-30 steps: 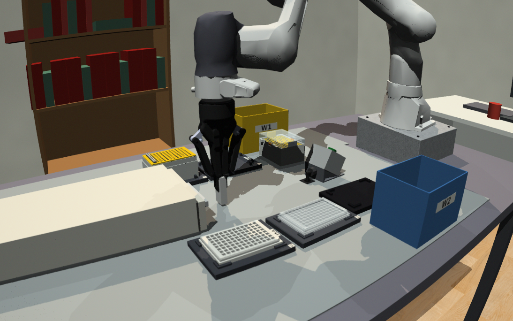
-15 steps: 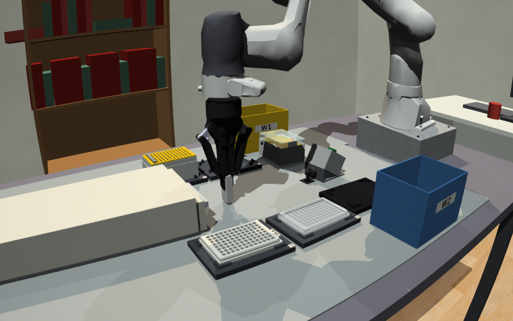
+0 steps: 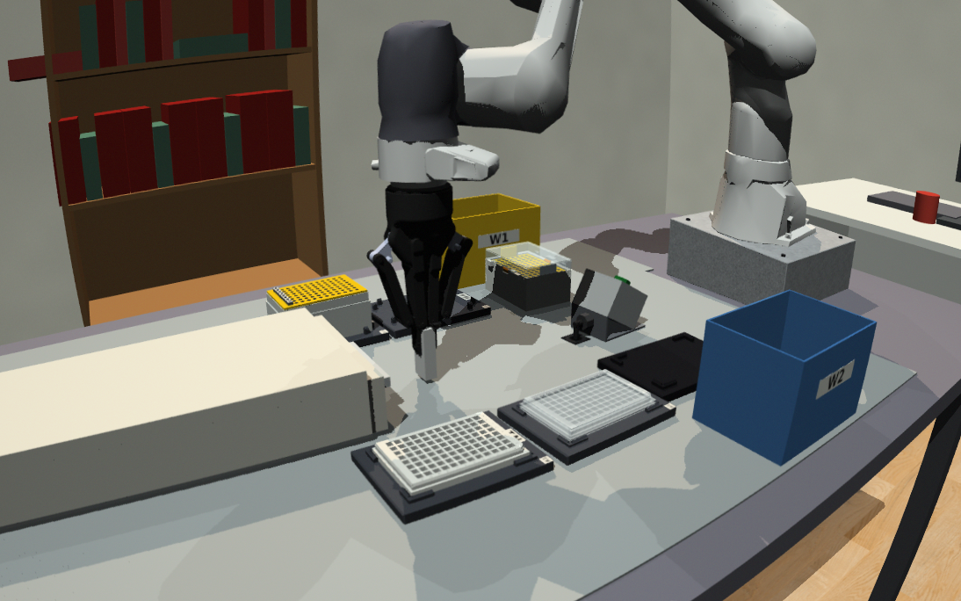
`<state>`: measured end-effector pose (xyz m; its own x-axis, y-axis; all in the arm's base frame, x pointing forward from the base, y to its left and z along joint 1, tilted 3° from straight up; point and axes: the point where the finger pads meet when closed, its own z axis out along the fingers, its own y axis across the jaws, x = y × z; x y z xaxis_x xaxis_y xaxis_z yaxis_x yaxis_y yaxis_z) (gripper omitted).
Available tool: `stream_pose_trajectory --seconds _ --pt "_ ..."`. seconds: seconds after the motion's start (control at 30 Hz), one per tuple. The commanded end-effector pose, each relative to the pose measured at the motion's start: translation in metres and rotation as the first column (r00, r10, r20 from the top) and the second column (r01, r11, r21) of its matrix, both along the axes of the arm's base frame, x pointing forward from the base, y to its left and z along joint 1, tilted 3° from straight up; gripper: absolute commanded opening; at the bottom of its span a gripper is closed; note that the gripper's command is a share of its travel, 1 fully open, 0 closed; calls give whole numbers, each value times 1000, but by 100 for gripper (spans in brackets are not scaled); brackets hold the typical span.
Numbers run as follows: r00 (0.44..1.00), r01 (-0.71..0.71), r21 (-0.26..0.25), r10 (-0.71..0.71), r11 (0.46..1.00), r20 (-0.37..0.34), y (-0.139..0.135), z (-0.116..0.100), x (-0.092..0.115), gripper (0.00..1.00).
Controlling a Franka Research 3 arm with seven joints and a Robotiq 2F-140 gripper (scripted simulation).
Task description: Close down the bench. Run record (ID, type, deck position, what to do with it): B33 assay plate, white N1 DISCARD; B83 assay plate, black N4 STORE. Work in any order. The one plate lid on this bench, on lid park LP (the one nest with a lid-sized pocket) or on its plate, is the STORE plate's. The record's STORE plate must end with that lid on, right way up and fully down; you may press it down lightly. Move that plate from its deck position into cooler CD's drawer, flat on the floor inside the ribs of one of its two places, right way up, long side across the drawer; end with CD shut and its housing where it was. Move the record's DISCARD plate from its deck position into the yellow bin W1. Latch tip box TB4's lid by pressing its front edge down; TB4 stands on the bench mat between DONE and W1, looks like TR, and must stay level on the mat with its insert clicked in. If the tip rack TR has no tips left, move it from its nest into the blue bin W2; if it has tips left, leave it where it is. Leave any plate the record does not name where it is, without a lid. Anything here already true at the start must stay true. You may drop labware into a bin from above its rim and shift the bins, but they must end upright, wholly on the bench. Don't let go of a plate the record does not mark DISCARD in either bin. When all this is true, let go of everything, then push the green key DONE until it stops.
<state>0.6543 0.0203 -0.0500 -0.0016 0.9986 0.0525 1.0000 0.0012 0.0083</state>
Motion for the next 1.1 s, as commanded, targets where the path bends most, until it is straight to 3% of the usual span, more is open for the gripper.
stream_pose_trajectory --seconds 0.0,1.07 --pt "1000 7 -1 -7 1000 4 -2 1 1 0" --pt "1000 7 -1 -7 1000 4 -3 7 1 0"
